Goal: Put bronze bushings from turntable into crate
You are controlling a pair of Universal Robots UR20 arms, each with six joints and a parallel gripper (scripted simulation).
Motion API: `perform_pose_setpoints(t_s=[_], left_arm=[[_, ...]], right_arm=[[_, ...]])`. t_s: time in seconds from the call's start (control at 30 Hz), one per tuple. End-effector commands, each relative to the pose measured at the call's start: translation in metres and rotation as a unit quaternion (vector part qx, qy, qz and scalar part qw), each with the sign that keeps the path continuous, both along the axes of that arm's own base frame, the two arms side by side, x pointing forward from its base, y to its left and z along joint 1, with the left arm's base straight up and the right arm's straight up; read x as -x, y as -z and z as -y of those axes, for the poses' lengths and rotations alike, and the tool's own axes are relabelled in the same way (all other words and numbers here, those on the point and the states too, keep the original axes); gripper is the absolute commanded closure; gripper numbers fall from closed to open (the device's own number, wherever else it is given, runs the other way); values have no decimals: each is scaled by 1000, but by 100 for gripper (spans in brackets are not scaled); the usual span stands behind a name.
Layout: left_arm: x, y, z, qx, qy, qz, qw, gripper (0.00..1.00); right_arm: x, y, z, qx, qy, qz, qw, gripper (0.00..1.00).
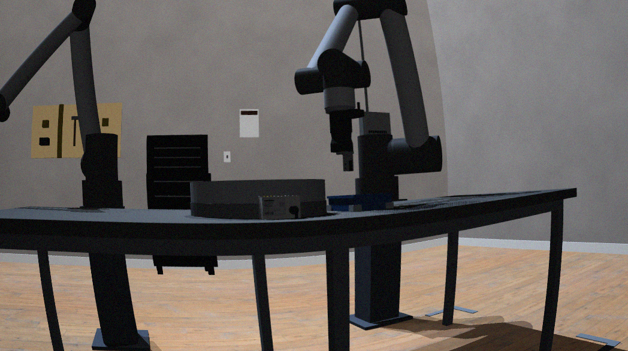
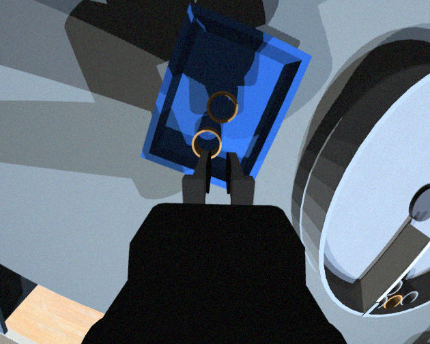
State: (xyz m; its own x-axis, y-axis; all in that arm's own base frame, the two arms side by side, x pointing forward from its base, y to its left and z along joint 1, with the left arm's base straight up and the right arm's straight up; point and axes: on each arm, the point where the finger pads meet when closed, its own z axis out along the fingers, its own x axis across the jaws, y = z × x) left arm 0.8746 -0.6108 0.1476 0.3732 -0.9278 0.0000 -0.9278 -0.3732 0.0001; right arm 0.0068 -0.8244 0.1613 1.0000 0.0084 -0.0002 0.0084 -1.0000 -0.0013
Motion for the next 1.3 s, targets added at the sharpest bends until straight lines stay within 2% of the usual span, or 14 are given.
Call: perform_pose_setpoints(t_s=[0.0, 0.97, 1.27], left_arm=[[0, -1, 0, 0, 0, 0, 1000, 62], [0, -1, 2, 0, -2, 0, 1000, 64], [9, -1, 32, 1, -48, 0, 999, 64]], right_arm=[[0, -1, 1, 1, 0, 0, 1000, 0], [0, -1, 1, 1, 0, 0, 1000, 0], [0, -1, 1, 1, 0, 0, 1000, 0]])
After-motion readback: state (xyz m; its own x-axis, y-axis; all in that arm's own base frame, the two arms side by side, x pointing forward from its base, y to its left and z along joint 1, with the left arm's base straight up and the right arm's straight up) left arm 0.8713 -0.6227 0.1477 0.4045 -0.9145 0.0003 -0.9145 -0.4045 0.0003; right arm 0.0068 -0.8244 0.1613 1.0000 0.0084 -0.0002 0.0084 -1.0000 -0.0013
